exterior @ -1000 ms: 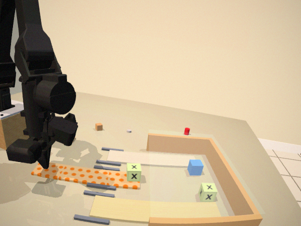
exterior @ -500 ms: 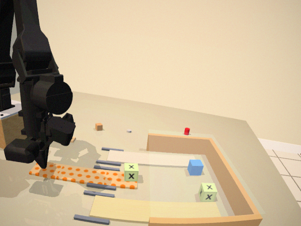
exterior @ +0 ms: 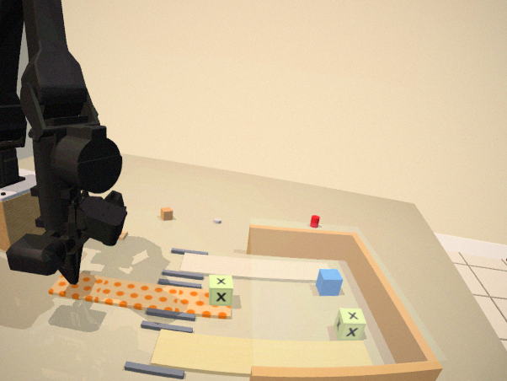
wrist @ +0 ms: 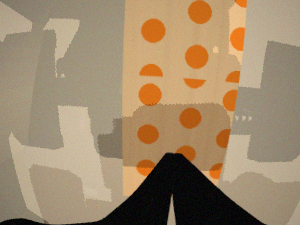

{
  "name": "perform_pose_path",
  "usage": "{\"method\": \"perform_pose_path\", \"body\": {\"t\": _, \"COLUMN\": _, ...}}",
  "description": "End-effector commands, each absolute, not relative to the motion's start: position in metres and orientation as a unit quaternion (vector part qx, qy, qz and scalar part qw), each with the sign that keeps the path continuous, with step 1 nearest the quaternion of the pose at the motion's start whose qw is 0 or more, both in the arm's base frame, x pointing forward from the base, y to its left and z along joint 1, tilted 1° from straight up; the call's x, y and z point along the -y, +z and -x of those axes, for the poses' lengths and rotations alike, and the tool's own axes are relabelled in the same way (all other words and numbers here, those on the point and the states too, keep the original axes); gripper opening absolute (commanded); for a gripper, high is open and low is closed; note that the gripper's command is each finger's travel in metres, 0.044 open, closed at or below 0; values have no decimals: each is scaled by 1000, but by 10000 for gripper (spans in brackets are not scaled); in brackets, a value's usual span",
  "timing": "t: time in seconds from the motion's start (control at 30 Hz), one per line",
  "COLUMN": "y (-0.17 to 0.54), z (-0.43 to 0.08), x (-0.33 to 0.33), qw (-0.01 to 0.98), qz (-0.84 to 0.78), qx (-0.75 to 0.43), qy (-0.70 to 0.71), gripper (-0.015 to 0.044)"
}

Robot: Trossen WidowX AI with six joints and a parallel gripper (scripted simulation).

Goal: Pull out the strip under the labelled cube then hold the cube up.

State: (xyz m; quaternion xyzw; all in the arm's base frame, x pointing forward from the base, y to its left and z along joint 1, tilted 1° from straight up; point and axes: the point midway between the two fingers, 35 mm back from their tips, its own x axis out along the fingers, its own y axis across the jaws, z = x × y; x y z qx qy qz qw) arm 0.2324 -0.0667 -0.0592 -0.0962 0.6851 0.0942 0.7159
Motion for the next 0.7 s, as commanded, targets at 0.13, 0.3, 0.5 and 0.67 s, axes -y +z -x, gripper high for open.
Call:
{"method": "perform_pose_path", "body": {"t": 0.13, "y": -64, "z": -222, "x": 65, "qw": 706, "qz": 94, "qx": -696, "qy": 97, "gripper": 0}}
{"method": "perform_pose_path", "body": {"t": 0.3, "y": -26, "z": -234, "x": 67, "qw": 708, "qz": 95, "qx": -693, "qy": 97, "gripper": 0}}
{"method": "perform_pose_path", "body": {"t": 0.5, "y": -16, "z": -233, "x": 67, "qw": 706, "qz": 94, "qx": -695, "qy": 97, "gripper": 0}}
{"method": "perform_pose_path", "body": {"t": 0.67, "y": -16, "z": -256, "x": 60, "qw": 702, "qz": 124, "qx": -690, "qy": 126, "gripper": 131}}
